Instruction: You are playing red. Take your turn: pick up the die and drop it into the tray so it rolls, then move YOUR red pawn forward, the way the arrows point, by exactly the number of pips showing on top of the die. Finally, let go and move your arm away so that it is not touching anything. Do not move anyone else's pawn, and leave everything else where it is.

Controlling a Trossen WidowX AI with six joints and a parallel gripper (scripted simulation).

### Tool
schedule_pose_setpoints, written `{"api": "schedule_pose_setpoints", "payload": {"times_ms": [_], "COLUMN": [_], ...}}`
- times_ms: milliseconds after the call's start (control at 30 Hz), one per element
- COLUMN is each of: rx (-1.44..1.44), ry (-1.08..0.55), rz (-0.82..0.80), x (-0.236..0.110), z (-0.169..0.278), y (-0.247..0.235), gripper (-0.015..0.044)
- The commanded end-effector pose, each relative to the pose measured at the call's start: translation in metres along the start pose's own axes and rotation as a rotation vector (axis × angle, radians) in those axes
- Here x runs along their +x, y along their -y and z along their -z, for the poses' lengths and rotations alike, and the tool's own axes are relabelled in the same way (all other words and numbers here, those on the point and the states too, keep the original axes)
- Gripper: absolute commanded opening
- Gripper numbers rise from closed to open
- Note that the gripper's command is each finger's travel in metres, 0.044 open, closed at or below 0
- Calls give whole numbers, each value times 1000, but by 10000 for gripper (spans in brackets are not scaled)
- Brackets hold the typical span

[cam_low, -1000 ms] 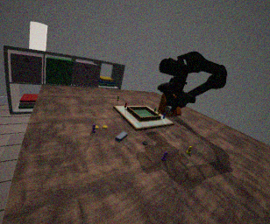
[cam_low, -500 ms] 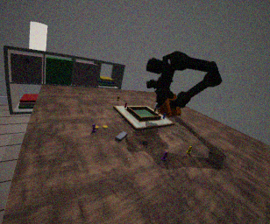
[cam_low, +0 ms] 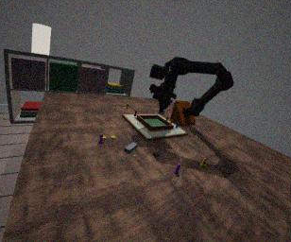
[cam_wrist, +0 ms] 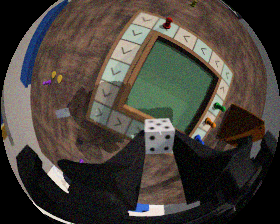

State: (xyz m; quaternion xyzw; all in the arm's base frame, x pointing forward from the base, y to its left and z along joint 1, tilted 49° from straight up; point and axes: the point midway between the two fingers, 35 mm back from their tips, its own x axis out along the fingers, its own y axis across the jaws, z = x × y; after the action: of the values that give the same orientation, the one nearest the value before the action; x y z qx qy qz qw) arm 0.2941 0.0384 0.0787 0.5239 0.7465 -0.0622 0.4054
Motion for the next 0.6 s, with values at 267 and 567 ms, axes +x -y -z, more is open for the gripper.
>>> {"api": "schedule_pose_setpoints", "payload": {"times_ms": [267, 567], "rx": [416, 465], "ry": [-14, 0], "rz": [9, 24], "x": [14, 16], "z": [-35, -38], "y": [40, 45], "gripper": [0, 0]}}
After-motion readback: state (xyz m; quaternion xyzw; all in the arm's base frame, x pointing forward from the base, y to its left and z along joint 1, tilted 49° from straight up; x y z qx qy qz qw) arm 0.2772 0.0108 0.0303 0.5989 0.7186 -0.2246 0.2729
